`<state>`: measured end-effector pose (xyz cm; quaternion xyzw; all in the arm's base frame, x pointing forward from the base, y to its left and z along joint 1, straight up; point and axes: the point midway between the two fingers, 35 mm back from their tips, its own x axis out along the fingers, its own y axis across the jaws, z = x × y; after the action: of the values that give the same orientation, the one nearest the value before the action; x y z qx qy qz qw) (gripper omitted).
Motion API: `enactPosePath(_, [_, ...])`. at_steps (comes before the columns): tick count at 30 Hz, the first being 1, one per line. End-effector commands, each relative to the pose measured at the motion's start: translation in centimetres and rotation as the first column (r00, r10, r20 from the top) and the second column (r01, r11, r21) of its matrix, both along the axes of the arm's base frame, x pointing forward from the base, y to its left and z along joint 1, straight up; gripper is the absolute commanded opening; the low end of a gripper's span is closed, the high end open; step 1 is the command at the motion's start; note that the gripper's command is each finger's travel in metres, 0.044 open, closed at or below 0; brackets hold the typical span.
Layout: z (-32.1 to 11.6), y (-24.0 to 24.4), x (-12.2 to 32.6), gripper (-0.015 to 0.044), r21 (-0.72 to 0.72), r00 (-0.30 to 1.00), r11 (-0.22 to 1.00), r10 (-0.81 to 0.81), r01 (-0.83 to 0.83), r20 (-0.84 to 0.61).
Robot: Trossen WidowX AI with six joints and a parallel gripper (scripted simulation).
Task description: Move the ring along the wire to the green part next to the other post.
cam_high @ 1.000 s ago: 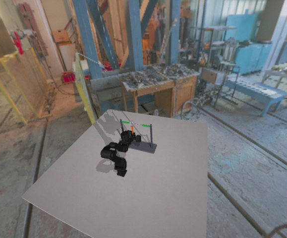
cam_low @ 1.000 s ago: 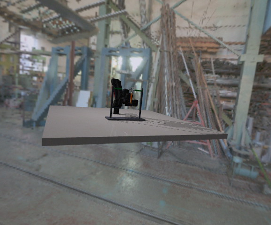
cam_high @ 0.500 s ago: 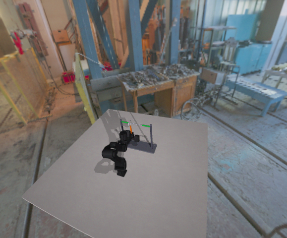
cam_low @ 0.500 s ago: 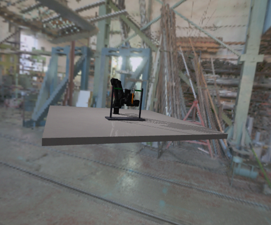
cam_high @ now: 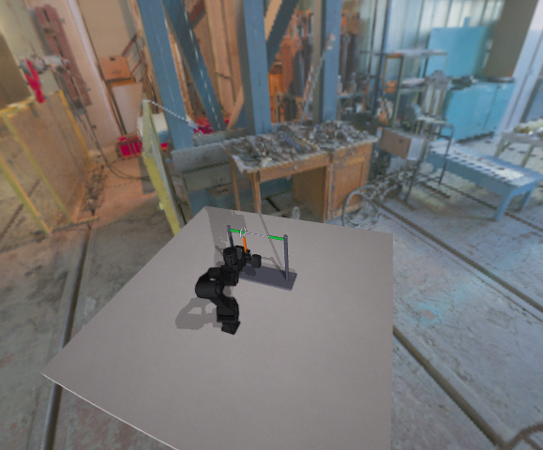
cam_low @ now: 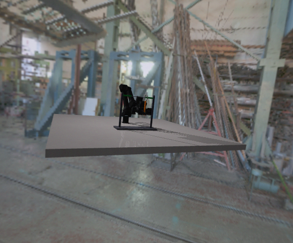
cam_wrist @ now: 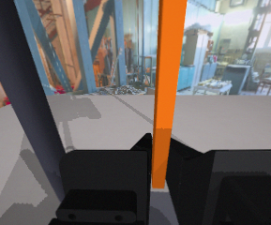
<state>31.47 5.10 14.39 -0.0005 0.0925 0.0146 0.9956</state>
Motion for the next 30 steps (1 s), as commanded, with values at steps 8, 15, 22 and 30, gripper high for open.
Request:
enactPosePath(8, [0.2,0.9,-0.1,-0.015,0.005,1.0,1.0,0.001,-0.001,-0.015])
enactPosePath(15, [0.0,1.2,-0.6,-0.015,0.006,0.999,1.0,0.003,-0.003,-0.054])
enactPosePath(22, [-0.9,1.3,-0.8,-0.015,0.006,0.997,1.0,0.004,-0.003,-0.074])
enactPosePath(30, [-1.4,1.4,-1.0,-0.015,0.005,0.996,1.0,0.004,-0.003,-0.085])
